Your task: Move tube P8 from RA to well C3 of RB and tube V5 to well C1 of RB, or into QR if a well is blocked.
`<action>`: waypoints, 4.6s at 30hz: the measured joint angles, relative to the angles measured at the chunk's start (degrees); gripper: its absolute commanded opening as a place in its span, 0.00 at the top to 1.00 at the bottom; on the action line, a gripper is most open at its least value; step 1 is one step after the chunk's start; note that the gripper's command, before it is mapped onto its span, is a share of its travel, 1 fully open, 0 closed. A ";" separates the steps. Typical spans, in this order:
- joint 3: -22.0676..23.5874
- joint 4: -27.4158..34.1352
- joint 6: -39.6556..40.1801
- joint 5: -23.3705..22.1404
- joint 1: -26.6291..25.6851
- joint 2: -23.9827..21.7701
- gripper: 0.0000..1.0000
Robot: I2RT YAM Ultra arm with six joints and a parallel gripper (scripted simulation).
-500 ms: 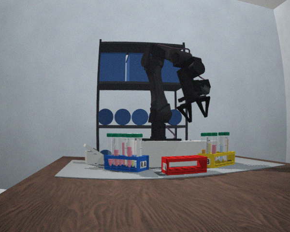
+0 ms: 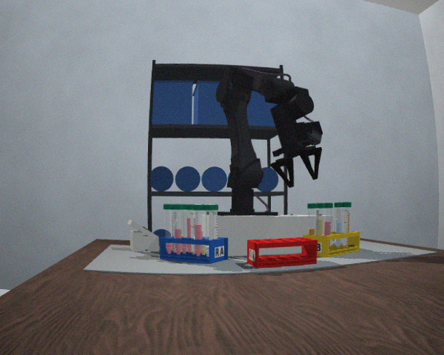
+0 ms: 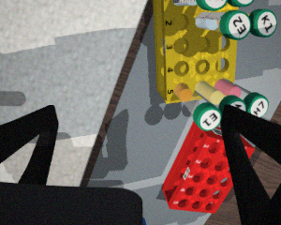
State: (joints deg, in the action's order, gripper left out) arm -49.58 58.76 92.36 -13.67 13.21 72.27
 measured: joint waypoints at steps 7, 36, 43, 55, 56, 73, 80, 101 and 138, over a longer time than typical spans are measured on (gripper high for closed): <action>-2.69 2.32 -2.91 0.61 -0.52 0.02 0.70; -14.82 7.78 -36.65 5.27 -9.62 10.64 0.70; -17.14 8.76 -45.70 6.56 -11.32 13.00 0.70; -21.42 10.49 -62.18 8.70 -14.88 17.49 0.70; -21.79 10.64 -63.45 8.90 -15.17 17.86 0.70; -25.62 11.43 -87.14 11.98 -18.58 23.61 0.70; -24.61 10.12 -90.36 12.46 -18.97 24.63 0.70; -24.61 10.08 -93.92 12.46 -18.97 24.65 0.70; -24.61 10.29 -152.04 12.46 -18.97 24.65 0.70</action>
State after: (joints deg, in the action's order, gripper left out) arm -74.19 69.06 -59.68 -1.21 -5.76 96.92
